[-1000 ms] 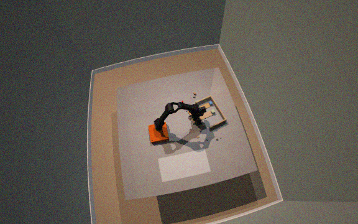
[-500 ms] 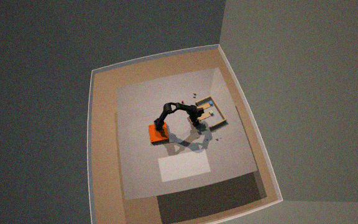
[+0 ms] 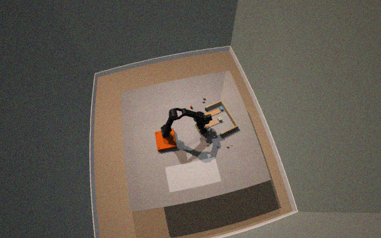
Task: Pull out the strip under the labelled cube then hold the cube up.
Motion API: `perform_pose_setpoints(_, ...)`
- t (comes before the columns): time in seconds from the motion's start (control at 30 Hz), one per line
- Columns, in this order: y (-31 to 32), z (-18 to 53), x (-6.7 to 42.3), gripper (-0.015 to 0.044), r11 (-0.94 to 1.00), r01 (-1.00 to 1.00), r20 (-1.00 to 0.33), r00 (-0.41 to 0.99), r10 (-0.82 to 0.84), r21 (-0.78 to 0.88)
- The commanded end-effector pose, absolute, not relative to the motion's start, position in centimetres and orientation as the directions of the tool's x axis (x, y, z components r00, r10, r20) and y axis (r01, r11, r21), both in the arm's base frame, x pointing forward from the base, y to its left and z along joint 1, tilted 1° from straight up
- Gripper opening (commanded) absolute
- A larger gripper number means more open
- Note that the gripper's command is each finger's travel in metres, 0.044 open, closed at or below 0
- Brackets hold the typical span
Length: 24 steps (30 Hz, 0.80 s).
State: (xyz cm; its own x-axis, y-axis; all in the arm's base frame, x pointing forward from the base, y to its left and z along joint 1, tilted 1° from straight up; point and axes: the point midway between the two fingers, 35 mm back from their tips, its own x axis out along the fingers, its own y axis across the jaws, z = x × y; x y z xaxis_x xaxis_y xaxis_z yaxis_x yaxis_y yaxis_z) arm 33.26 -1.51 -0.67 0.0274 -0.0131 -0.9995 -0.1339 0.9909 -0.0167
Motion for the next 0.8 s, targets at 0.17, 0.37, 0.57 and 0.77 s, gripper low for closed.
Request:
perform_pose_setpoints(0.17, -1.9, -1.1, 31.4, 0.0000, 0.991, -0.135, -1.000, 0.007, -0.014, -0.015)
perform_pose_setpoints(0.37, -2.0, -1.1, 30.5, 0.0000, 0.991, -0.135, -1.000, 0.006, -0.014, -0.015)
perform_pose_setpoints(0.57, -2.2, -1.1, 29.7, 0.0000, 0.991, -0.135, -1.000, 0.005, -0.014, -0.015)
perform_pose_setpoints(0.77, -2.3, -1.1, 28.8, 0.0000, 0.991, -0.135, -1.000, 0.005, -0.015, -0.015)
